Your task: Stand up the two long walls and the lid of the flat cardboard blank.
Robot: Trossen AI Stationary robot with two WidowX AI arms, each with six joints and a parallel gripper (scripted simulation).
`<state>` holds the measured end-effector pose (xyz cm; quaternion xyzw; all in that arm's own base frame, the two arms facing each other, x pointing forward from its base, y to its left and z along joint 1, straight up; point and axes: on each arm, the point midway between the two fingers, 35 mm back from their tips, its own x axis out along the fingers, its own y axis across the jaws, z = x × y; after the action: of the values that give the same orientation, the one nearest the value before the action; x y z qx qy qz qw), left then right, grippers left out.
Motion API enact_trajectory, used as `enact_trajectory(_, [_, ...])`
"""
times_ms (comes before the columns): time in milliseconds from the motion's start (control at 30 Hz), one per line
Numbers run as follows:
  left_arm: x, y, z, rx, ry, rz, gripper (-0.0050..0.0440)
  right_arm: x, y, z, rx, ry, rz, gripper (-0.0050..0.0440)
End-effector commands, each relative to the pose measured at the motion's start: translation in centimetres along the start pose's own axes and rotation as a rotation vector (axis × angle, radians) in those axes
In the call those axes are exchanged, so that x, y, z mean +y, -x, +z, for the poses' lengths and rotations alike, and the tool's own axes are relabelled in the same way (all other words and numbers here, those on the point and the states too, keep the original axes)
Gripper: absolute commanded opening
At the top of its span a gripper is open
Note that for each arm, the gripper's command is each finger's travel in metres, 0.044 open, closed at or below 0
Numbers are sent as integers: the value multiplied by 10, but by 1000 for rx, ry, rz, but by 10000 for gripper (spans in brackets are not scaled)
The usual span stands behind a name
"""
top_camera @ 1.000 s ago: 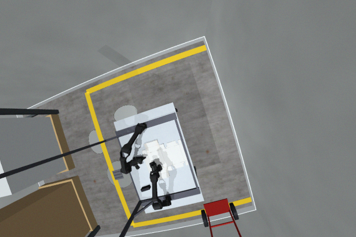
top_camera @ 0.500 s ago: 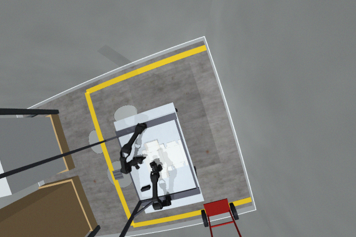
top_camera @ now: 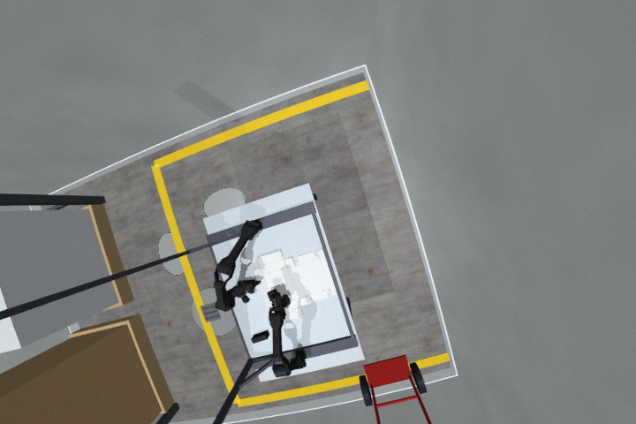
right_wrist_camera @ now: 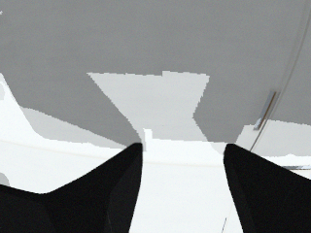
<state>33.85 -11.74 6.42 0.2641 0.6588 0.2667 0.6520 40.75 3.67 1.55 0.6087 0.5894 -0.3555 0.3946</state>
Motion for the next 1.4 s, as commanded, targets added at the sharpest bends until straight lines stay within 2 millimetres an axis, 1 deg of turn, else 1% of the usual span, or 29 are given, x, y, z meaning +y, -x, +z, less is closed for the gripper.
enact_trajectory(0, [7,8,3,-26,19,-16,396,-7,-10,7,-21,-2,-25,203])
enact_trajectory(933, [26,-7,0,-19,18,-29,396,-14,-19,15,-26,-9,-32,203])
enact_trajectory(1033, [26,-6,-1,-10,20,-97,396,-14,-19,16,-26,-9,-32,203])
enact_trajectory(1267, [27,4,0,-20,15,-343,396,-16,-20,19,-27,-10,-30,203])
enact_trajectory(1367, [26,5,1,-26,14,-374,396,-18,-21,22,-27,-9,-30,203])
